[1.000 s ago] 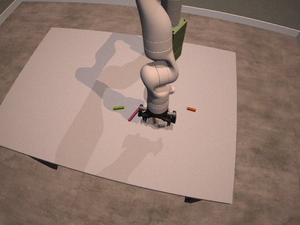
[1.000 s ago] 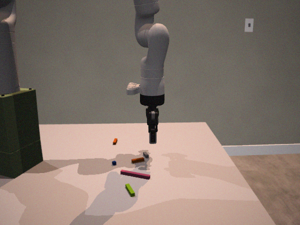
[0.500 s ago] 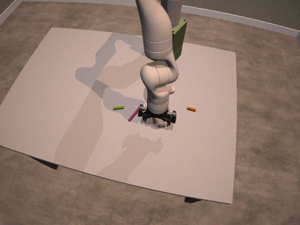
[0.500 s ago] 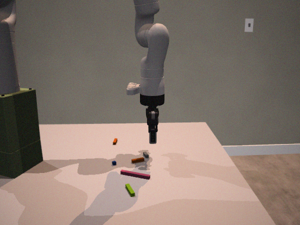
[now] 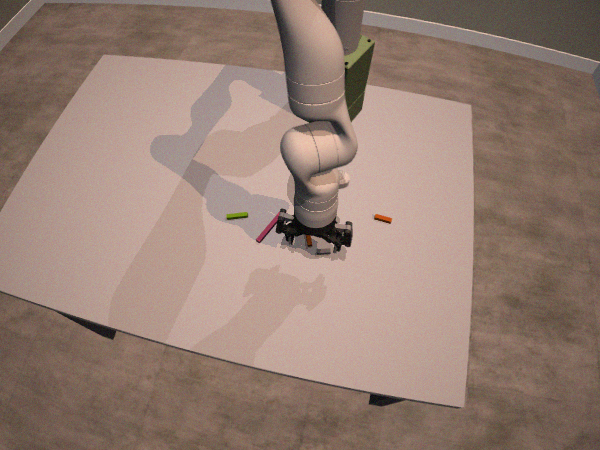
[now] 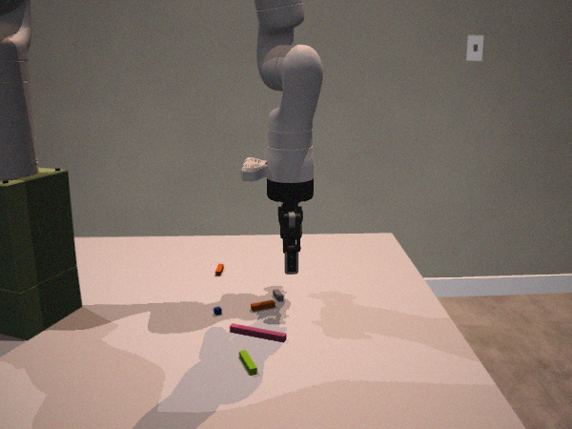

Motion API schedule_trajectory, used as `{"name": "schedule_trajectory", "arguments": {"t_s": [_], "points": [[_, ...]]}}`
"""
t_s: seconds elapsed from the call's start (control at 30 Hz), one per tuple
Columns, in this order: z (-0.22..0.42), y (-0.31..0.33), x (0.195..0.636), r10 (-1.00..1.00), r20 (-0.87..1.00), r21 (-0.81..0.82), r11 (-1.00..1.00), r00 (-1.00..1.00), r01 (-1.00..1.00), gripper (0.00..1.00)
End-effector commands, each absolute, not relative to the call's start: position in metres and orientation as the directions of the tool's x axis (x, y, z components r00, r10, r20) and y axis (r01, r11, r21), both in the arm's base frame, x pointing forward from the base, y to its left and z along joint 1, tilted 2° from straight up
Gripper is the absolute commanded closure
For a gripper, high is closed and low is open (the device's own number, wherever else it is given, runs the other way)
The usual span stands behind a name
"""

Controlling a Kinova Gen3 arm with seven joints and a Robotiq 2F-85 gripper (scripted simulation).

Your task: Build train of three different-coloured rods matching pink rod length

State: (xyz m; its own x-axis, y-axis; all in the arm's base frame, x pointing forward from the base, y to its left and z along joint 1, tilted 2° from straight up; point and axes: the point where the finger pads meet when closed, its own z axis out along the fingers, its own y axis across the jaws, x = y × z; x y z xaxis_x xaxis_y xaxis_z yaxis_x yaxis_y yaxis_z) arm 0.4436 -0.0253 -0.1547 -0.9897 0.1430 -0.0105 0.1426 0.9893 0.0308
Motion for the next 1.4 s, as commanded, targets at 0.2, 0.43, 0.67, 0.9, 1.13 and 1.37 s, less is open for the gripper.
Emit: {"name": "schedule_trajectory", "arguments": {"t_s": [0.2, 0.43, 0.67, 0.9, 1.13, 1.37], "points": [[-0.154, -0.03, 0.443, 0.175, -0.01, 0.033, 0.984, -0.984, 0.175, 0.0], [-0.157, -0.078, 0.424, 0.531, 0.01, 0.043, 0.846, -0.847, 0.531, 0.0], [-0.158, -0.121, 0.402, 0.794, 0.026, 0.041, 0.607, -0.608, 0.794, 0.0], [-0.16, -0.173, 0.368, 0.978, 0.035, 0.027, 0.205, -0.206, 0.978, 0.0], [-0.161, -0.21, 0.338, 0.992, 0.031, 0.013, -0.124, 0.123, 0.992, 0.0], [-0.161, -0.212, 0.336, 0.989, 0.031, 0.013, -0.143, 0.143, 0.99, 0.0]]}}
